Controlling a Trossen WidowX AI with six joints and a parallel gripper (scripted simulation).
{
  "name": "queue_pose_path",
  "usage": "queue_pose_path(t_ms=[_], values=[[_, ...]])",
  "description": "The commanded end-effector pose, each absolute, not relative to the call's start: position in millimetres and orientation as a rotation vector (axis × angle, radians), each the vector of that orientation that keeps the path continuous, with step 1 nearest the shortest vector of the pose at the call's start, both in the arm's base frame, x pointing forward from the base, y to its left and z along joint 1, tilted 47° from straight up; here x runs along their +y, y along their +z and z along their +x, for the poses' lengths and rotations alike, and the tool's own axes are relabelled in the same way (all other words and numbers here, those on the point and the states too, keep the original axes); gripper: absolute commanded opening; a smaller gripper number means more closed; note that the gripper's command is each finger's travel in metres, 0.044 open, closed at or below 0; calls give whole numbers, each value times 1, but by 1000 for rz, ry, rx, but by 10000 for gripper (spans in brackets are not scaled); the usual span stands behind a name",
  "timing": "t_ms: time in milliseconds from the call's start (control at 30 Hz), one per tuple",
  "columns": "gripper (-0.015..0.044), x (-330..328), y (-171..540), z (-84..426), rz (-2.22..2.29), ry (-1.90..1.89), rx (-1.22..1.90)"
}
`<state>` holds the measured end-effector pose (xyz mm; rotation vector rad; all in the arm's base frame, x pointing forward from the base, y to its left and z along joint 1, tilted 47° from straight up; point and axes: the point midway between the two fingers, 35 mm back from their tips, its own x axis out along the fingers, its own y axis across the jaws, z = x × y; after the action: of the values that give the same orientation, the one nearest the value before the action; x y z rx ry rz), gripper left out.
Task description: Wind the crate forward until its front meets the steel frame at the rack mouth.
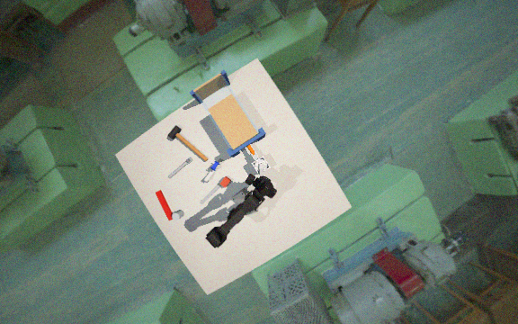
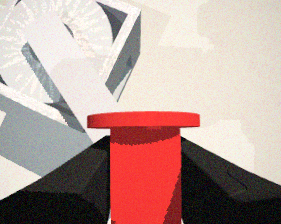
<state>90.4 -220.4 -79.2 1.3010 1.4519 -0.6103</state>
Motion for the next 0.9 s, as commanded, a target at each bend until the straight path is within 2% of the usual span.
queue_pose_path(t_ms=[0,867], values=[[0,-229,-90,82,1274,-638,1471],[0,-249,-110,76,1273,-639,1470]])
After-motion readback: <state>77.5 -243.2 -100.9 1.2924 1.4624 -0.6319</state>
